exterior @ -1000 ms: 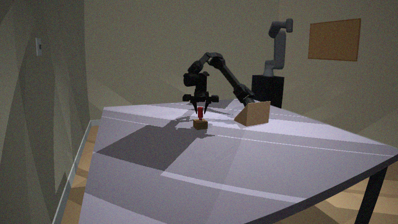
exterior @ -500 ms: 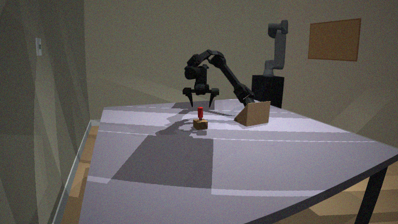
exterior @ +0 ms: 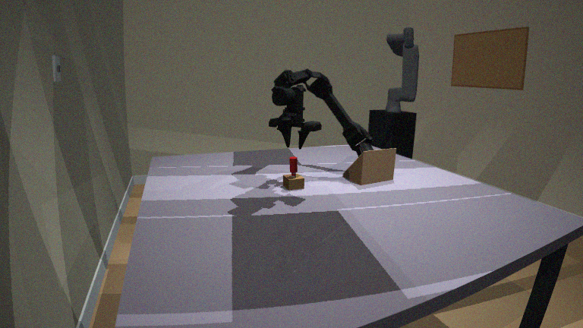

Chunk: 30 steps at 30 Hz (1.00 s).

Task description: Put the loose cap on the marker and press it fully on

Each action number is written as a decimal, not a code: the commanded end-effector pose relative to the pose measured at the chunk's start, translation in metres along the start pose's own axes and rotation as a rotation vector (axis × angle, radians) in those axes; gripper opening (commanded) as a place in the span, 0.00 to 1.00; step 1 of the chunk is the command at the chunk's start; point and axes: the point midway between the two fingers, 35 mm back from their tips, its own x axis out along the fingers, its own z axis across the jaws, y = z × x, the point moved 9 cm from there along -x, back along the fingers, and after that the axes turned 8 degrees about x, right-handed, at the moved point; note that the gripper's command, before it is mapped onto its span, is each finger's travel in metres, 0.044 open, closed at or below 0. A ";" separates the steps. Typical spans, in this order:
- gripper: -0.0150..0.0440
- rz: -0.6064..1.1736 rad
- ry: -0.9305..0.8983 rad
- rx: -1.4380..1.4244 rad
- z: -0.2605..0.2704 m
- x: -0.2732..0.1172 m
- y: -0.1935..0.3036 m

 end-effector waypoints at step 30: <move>0.25 -0.001 0.001 0.649 -0.001 0.023 -0.002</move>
